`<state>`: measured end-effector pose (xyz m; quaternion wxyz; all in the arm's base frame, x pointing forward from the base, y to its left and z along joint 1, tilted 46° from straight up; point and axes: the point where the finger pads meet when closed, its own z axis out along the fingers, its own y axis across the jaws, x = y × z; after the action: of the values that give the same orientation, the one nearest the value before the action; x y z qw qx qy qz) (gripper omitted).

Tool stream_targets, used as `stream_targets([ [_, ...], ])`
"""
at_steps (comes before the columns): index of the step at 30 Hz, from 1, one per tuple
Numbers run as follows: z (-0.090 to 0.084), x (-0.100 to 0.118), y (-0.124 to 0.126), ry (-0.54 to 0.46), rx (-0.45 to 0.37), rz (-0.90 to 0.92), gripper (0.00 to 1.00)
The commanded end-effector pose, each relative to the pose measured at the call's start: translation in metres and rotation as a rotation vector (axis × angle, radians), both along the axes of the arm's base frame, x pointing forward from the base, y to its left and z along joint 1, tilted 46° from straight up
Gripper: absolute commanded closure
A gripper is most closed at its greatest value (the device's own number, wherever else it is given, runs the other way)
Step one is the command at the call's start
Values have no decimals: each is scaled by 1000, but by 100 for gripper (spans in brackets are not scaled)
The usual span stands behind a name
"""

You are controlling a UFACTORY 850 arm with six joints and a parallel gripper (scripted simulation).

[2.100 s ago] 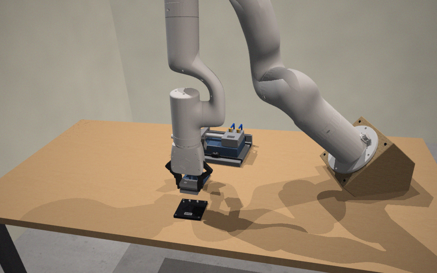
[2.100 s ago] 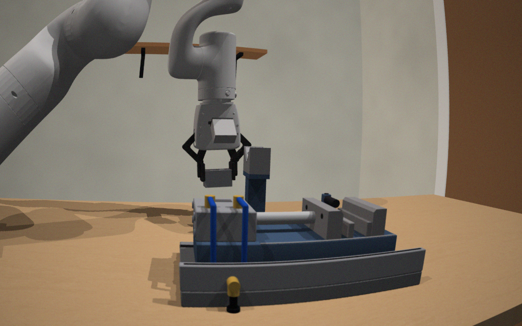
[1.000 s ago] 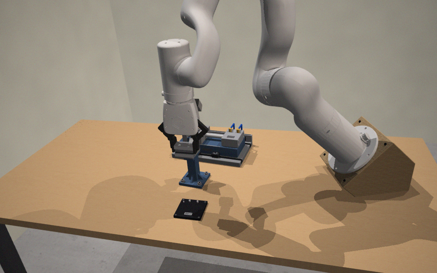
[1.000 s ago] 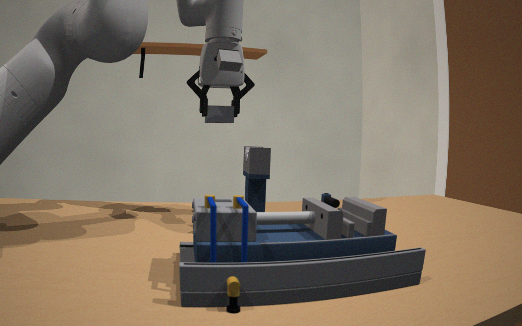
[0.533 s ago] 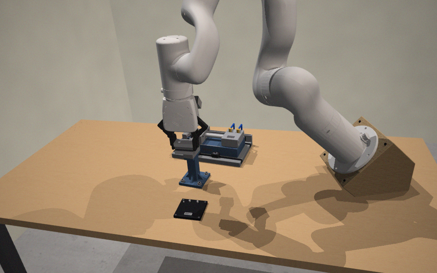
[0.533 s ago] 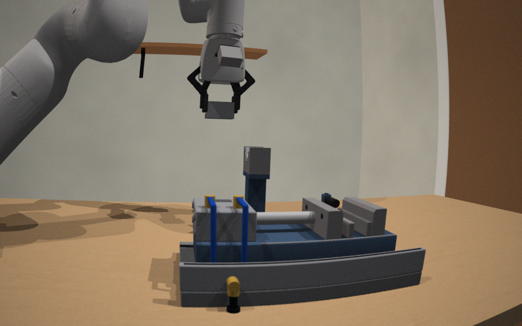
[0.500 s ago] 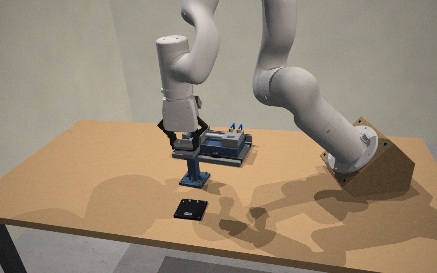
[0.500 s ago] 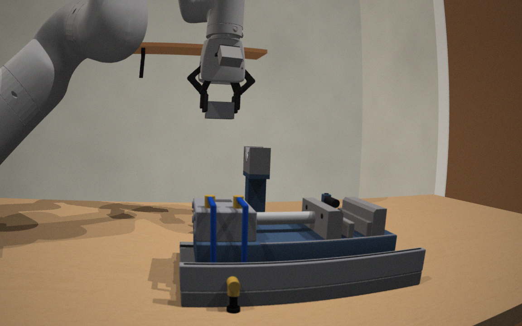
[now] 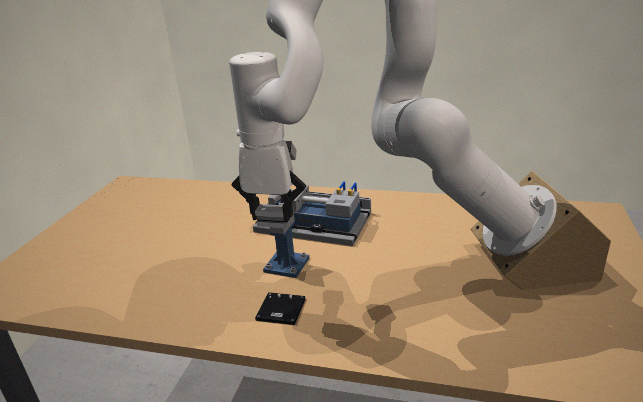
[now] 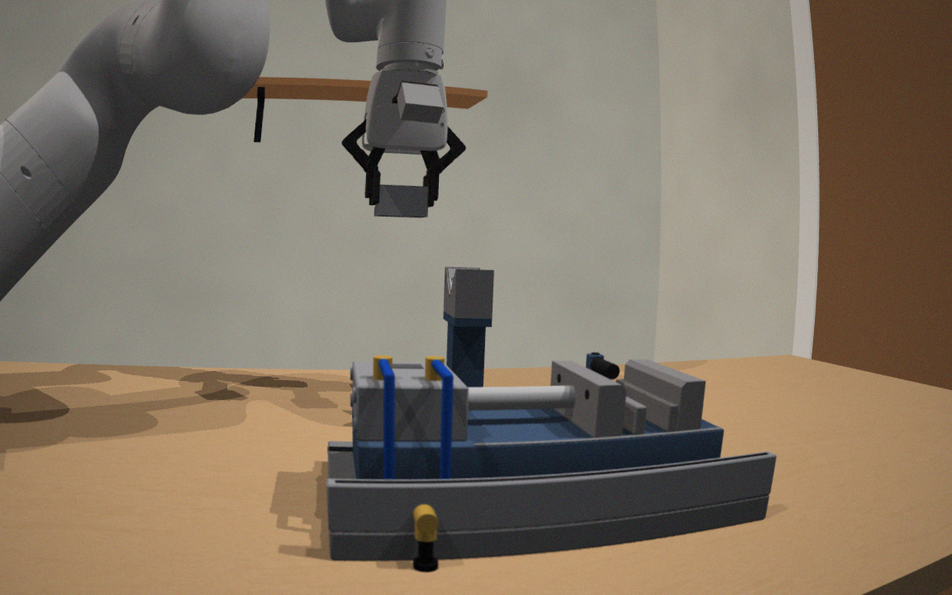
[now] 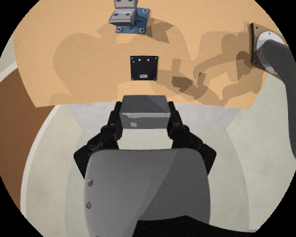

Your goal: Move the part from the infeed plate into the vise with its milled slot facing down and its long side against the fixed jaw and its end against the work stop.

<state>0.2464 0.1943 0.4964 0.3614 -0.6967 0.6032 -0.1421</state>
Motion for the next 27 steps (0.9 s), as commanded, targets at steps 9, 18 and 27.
stream_targets([
  [9, 5, 6, -1, -33, -14, 13, 100],
  [18, 13, 19, -5, -104, -50, 43, 100],
  [27, 24, 34, -10, -192, -101, 81, 100],
])
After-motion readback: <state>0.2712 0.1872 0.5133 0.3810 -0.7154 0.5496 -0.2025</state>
